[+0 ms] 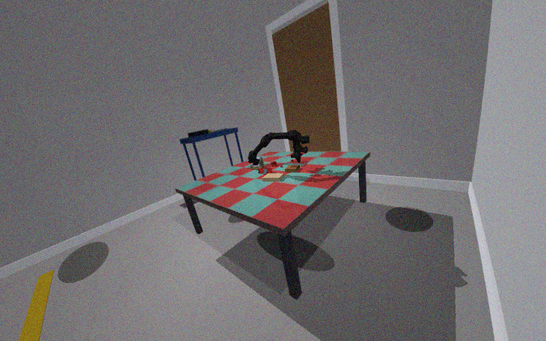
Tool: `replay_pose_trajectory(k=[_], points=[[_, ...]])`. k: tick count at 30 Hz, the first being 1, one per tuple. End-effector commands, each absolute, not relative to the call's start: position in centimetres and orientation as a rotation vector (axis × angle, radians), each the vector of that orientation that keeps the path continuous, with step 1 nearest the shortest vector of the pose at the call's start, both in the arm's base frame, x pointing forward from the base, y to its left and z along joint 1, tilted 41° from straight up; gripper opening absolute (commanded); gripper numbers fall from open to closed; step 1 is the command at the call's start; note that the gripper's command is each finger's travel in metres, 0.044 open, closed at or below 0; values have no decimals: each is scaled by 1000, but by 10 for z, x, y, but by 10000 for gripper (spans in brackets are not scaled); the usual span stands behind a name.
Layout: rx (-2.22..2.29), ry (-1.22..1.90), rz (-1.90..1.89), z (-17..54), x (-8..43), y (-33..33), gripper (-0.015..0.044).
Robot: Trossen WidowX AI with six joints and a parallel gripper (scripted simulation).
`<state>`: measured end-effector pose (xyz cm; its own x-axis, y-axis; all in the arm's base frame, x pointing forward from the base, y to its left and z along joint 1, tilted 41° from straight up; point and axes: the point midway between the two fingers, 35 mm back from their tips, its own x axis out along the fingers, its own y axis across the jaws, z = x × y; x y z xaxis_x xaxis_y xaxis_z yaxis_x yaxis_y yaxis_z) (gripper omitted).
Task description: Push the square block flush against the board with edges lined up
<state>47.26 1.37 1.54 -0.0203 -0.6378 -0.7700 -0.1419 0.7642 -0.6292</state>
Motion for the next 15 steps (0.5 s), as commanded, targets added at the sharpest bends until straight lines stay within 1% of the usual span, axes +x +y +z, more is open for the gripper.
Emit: replay_pose_trajectory(k=[1, 7, 15], points=[[-680, 1570, -437, 15, 474, 14, 0], [-681, 1570, -439, -25, 473, -20, 0], [-681, 1570, -439, -26, 470, -22, 0]])
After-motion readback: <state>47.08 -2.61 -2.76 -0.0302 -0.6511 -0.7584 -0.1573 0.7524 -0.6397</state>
